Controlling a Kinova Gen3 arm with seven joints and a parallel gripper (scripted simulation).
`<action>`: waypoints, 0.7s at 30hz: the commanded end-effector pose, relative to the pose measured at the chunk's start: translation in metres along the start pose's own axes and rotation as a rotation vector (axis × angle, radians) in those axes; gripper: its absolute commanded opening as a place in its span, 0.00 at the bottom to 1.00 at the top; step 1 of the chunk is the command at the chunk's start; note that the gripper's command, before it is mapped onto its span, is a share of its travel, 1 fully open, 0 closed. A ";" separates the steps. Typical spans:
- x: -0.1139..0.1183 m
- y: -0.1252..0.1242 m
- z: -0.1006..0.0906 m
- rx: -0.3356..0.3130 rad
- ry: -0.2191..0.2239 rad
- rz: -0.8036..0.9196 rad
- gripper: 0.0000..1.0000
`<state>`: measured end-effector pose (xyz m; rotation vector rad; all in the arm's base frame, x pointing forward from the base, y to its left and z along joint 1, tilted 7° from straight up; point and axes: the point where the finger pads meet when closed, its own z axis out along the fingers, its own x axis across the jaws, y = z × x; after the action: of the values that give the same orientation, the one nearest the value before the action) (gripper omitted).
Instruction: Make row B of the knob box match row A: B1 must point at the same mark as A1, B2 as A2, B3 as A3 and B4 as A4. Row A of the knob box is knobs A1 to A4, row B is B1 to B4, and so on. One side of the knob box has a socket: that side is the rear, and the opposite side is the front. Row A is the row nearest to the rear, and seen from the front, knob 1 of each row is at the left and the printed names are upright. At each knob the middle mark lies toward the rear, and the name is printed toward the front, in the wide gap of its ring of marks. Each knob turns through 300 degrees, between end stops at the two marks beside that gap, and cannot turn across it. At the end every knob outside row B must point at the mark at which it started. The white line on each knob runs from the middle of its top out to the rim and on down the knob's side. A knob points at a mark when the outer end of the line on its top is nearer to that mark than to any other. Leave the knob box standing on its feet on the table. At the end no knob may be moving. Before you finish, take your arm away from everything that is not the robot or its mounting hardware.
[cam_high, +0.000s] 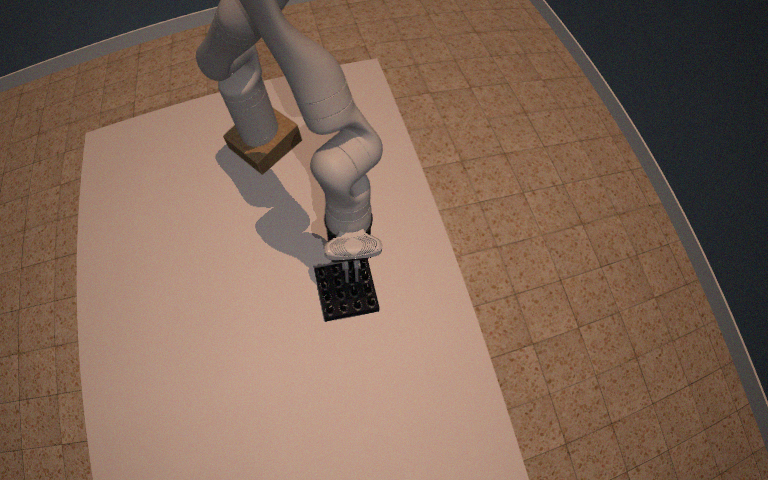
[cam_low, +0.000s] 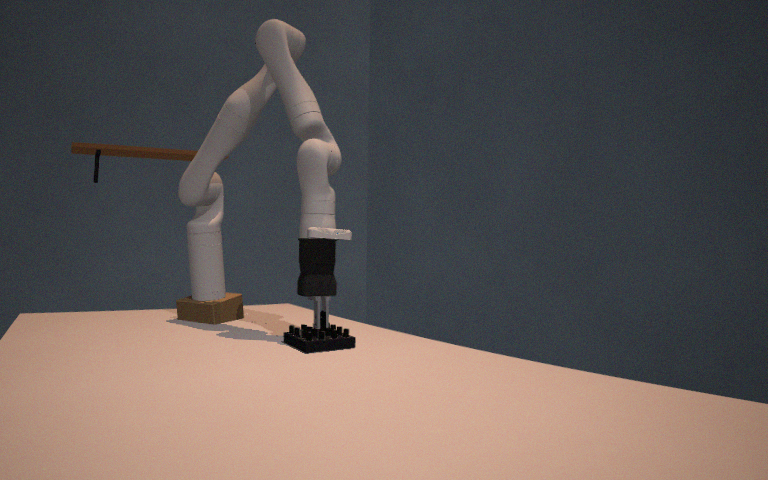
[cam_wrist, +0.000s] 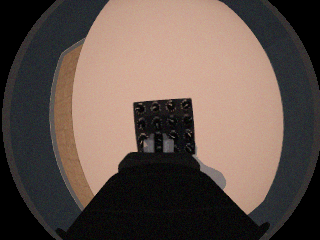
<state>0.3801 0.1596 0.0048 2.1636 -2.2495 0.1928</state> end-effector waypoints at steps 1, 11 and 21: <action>-0.002 -0.001 0.002 0.003 -0.006 -0.035 0.30; -0.002 -0.001 0.002 0.003 -0.006 -0.096 0.30; -0.002 -0.001 0.002 0.003 -0.006 -0.121 0.30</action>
<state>0.3802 0.1593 0.0048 2.2693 -2.1352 0.1879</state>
